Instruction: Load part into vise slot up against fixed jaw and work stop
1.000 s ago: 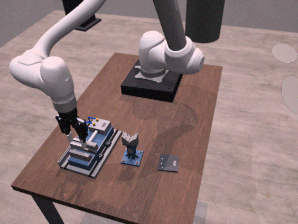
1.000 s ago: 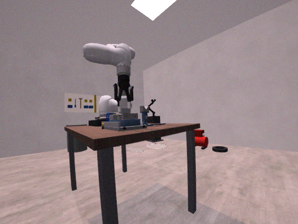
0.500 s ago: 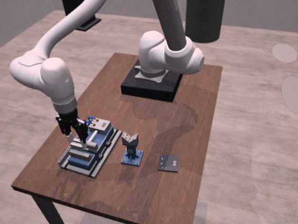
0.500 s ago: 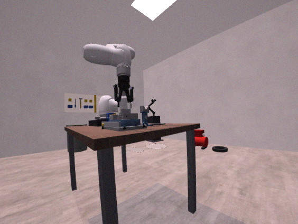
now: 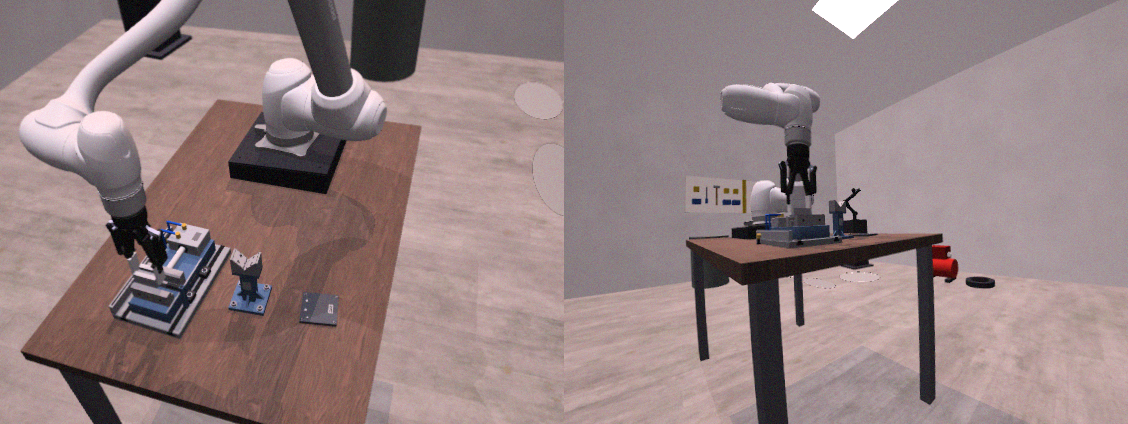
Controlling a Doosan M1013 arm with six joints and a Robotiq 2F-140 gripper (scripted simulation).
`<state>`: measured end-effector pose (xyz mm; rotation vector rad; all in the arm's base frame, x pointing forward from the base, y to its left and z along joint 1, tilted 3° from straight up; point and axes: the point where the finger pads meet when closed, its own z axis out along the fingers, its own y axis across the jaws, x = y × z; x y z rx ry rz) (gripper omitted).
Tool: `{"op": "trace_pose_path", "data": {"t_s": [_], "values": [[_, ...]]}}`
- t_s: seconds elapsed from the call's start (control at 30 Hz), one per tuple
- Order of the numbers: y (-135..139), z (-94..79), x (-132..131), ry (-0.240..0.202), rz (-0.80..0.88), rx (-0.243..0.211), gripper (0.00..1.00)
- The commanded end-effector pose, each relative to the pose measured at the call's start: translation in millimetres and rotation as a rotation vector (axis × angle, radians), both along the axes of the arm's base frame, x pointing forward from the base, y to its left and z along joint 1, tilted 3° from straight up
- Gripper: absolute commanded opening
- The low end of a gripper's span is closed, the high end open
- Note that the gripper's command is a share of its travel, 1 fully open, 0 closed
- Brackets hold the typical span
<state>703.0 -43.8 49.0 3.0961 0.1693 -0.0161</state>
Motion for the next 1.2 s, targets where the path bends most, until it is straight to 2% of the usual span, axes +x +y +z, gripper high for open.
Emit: {"op": "trace_pose_path", "data": {"t_s": [0.0,1.17], "values": [[-3.9,-7.1,-2.5,0.005,0.005,-0.002,0.00],[-4.2,-11.4,-2.6,0.005,0.005,-0.002,0.00]]}}
